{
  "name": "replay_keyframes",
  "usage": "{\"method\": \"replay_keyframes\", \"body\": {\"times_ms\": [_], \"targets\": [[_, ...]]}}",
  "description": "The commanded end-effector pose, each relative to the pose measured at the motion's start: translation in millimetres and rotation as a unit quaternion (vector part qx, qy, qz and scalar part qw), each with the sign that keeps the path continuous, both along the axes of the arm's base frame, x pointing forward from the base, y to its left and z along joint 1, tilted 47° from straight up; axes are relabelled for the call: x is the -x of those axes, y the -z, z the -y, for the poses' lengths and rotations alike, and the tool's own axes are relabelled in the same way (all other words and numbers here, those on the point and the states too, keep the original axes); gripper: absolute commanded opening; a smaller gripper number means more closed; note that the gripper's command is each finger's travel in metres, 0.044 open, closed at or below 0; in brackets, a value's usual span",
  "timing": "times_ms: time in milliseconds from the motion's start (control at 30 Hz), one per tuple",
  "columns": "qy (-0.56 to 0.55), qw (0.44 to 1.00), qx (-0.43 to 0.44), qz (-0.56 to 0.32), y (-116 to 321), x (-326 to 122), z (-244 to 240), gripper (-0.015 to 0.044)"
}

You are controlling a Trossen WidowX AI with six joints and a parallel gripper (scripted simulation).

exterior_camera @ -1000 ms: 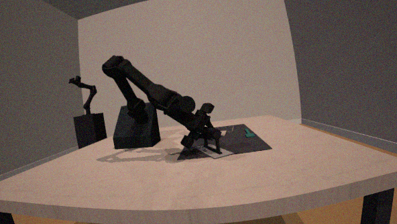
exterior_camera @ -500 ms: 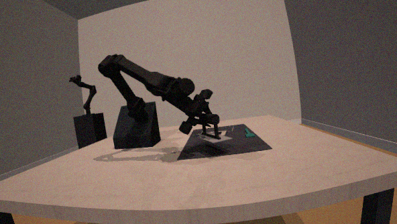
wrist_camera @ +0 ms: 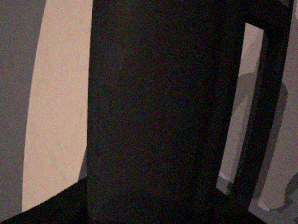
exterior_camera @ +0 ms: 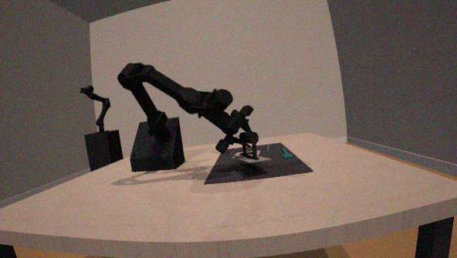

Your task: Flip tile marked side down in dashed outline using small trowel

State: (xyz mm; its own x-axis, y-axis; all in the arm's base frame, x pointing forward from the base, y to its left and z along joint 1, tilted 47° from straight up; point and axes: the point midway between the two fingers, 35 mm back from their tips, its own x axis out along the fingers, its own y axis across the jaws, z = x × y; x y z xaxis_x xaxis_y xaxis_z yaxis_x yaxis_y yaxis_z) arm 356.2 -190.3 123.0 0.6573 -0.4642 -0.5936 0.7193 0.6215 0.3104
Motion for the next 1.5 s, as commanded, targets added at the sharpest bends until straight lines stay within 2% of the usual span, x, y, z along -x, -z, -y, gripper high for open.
{"method": "replay_keyframes", "body": {"times_ms": [0, 333, 733, 1467], "targets": [[0.020, 1.000, 0.009, 0.017, 22.2, -7.7, -12.6, 0.0000], [0.073, 0.993, 0.032, 0.082, 56.2, -9.6, -43.5, 0.0000], [0.131, 0.975, 0.039, 0.175, 77.6, 15.3, -79.9, 0.0000], [0.132, 0.975, 0.040, 0.175, 96.8, 20.9, -59.4, 0.0000]]}}
